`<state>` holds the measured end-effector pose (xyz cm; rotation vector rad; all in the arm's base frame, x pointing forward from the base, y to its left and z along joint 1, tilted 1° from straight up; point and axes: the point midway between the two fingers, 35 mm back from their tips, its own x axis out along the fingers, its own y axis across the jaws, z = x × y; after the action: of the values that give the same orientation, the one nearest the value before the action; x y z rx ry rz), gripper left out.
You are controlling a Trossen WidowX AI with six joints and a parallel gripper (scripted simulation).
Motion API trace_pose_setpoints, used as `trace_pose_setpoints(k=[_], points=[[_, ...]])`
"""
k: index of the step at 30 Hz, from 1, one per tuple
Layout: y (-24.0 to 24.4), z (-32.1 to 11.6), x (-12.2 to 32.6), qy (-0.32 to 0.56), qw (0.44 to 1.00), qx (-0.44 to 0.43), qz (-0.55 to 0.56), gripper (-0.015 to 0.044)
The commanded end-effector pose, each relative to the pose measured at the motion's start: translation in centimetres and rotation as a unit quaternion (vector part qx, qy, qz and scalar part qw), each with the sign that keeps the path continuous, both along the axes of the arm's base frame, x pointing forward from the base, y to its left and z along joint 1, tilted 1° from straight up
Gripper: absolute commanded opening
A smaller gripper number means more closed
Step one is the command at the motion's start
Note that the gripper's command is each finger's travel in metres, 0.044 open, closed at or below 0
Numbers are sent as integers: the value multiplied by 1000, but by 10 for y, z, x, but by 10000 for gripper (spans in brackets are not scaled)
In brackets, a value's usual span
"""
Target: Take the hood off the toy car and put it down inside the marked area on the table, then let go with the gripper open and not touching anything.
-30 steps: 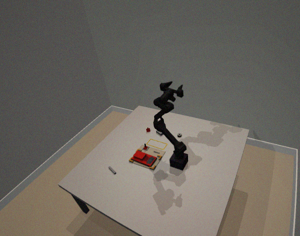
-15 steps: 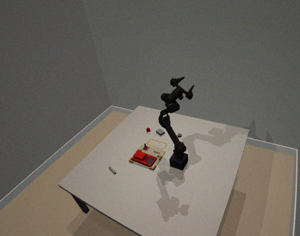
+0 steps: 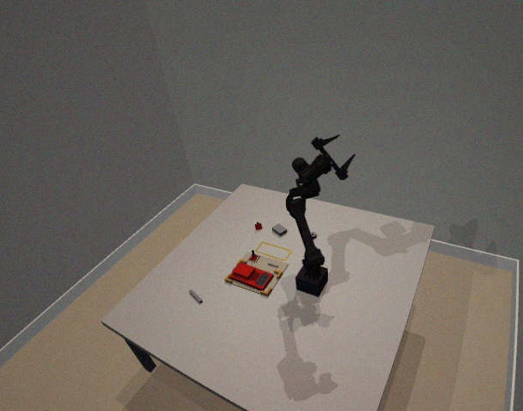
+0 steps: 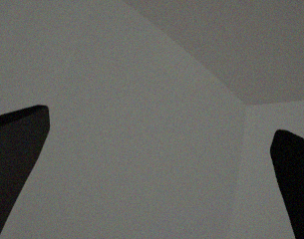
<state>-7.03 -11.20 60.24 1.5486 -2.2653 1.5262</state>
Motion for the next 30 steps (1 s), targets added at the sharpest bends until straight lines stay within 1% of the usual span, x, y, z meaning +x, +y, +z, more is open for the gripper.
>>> trace_pose_setpoints(k=[1,5,16,23,30], points=[[27,6,-28,-39,997,-57,-29,440],[51,9,-49,-67,991,-104,-54,440],[121,12,-84,-93,965,-206,-134,440],[174,8,-99,-116,933,-290,-177,440],[231,-4,-104,-129,891,-376,-220,440]])
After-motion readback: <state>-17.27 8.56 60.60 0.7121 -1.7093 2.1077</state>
